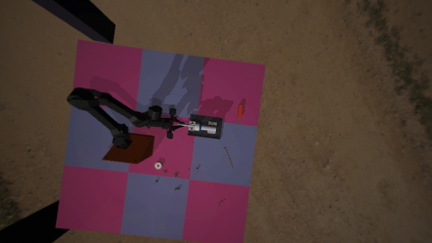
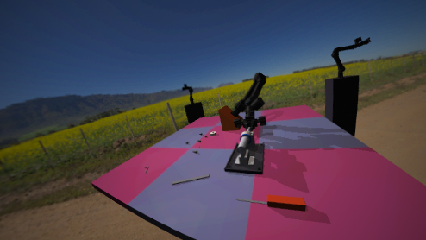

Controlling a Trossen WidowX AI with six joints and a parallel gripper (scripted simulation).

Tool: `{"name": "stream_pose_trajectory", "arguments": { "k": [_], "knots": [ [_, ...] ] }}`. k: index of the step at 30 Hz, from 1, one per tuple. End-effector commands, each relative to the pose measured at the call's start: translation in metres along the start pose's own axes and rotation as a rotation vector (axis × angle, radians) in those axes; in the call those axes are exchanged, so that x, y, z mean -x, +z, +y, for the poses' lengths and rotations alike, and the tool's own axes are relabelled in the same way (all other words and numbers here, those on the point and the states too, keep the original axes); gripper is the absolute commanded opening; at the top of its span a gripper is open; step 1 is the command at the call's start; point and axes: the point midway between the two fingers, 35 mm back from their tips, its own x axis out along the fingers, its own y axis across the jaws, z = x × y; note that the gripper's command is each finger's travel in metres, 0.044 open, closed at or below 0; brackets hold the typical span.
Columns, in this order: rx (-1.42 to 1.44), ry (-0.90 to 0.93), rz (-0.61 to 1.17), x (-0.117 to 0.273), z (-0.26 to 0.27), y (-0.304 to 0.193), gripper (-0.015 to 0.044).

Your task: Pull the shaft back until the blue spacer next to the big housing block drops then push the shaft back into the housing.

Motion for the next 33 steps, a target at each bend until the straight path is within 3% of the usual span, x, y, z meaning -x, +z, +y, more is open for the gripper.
{"name": "stream_pose_trajectory", "arguments": {
  "k": [1, 33],
  "knots": [
    [-0.004, 0.0, 0.0, 0.0007, 0.0001, 0.0002, 0.0],
    [-0.004, 0.0, 0.0, 0.0031, 0.0001, 0.0016, 0.0]
  ]
}}
